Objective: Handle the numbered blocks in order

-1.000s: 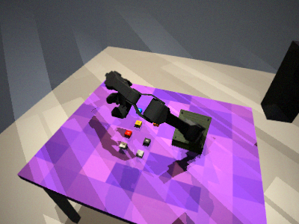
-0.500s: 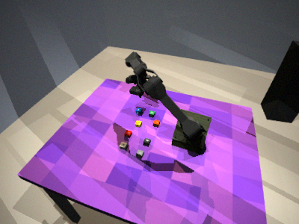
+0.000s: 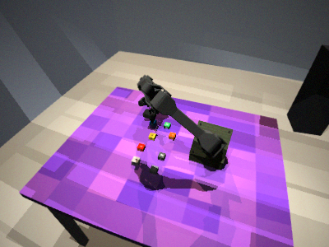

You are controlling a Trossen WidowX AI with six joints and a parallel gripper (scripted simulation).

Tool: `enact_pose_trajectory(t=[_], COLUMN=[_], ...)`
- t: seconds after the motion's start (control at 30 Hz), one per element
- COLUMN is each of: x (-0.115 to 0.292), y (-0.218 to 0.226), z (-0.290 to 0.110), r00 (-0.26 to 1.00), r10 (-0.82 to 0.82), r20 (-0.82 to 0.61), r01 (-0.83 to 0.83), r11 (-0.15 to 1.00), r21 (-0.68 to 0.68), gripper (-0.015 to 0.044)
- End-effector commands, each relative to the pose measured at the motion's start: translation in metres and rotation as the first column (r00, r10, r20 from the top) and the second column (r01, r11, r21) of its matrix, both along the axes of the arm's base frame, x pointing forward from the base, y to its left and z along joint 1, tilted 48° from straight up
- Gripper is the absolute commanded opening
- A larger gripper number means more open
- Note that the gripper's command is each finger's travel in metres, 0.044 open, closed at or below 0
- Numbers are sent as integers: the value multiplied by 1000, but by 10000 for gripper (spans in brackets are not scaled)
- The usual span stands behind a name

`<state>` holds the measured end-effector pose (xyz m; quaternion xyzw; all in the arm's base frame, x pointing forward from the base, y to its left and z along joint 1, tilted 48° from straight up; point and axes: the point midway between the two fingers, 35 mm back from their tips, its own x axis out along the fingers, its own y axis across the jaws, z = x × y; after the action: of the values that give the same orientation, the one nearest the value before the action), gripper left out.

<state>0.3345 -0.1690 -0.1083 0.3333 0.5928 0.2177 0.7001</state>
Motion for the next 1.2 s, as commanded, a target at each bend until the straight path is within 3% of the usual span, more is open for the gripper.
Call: enact_pose_trajectory(t=[0.0,0.73,1.07,1.17], x=[1,8,8,8], y=[-1,22,22,22], z=[-2,-24,-24,-24], r00=[1000,1000,1000,1000], r10=[-16,-16,-16,-16], r20=[8,9,9,9], r01=[16,16,16,16], r11=[1000,1000,1000,1000], r21=[-2,0,0,0], gripper=[400,400,138,120])
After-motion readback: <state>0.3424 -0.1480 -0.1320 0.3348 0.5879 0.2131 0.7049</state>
